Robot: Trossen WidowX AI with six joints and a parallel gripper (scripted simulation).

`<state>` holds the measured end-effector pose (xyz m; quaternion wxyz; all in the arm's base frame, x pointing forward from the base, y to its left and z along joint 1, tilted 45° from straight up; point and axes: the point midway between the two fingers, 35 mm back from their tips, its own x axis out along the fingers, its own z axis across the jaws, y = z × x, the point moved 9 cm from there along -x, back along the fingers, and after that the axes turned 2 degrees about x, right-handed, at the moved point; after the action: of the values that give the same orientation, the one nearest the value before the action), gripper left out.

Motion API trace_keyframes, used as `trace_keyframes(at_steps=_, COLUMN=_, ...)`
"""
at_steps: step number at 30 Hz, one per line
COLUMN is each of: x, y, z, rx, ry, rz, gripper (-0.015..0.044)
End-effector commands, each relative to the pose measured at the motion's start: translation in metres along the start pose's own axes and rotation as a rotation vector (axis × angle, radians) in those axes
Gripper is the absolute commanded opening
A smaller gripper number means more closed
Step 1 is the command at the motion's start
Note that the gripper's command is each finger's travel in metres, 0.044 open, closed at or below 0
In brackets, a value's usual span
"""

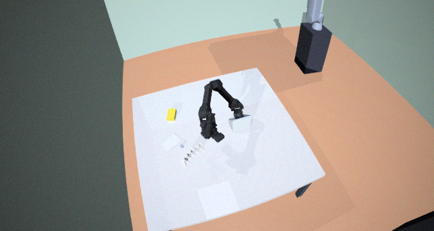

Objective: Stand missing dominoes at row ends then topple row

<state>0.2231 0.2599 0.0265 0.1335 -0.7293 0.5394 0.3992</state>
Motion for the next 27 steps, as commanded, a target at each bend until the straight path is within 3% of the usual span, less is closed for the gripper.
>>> trace_keyframes(at_steps=1, x=-0.004, y=0.014, z=0.052, rx=-0.453, ry=-0.004, rz=-0.005, gripper=0.0026)
trace_keyframes(at_steps=4, x=-0.003, y=0.028, z=0.088, rx=-0.817, ry=-0.004, rz=-0.004, gripper=0.0026)
trace_keyframes(at_steps=7, x=-0.002, y=0.035, z=0.105, rx=-0.988, ry=-0.003, rz=-0.003, gripper=0.0026)
trace_keyframes(at_steps=20, x=-0.001, y=0.036, z=0.106, rx=-0.991, ry=-0.006, rz=-0.004, gripper=0.0026)
trace_keyframes(at_steps=27, x=0.016, y=0.032, z=0.103, rx=-0.978, ry=-0.112, rz=-0.052, gripper=0.0026)
